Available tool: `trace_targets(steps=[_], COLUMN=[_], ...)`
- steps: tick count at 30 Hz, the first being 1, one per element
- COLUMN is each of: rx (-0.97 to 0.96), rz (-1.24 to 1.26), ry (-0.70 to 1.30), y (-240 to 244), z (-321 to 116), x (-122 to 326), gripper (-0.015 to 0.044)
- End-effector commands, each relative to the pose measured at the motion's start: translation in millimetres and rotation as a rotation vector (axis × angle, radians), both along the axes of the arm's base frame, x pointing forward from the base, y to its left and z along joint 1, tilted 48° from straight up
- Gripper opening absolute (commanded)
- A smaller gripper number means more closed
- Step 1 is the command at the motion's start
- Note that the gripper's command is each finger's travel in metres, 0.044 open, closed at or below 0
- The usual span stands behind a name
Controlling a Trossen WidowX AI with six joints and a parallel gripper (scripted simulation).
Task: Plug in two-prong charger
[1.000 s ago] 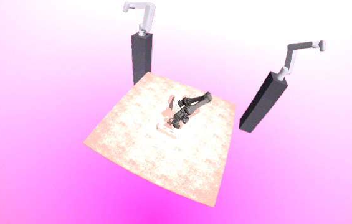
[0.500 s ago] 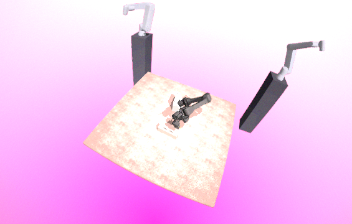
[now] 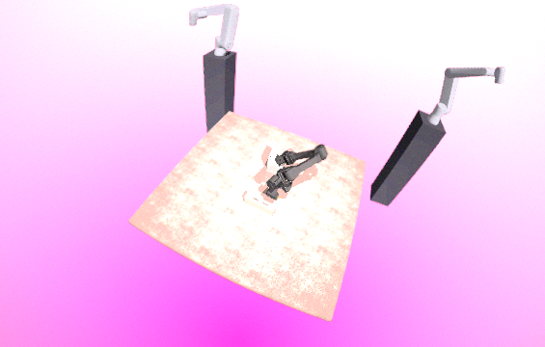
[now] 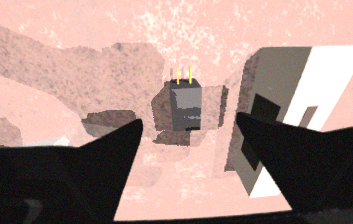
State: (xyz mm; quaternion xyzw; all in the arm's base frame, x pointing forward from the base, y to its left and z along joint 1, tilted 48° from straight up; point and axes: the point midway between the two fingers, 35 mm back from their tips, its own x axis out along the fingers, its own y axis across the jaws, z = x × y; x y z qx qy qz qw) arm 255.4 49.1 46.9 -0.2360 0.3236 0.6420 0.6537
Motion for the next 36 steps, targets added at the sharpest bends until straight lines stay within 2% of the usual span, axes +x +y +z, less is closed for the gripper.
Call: trace_targets(steps=[1, 25, 36], rx=[0.004, 0.008, 0.003], rz=[-0.002, -0.002, 0.001], ry=[0.006, 0.006, 0.001], y=[5.9, 32.0, 29.3], z=[-5.2, -27.4, -25.2], x=[-0.9, -2.9, -1.7], gripper=[0.044, 0.044, 0.0151])
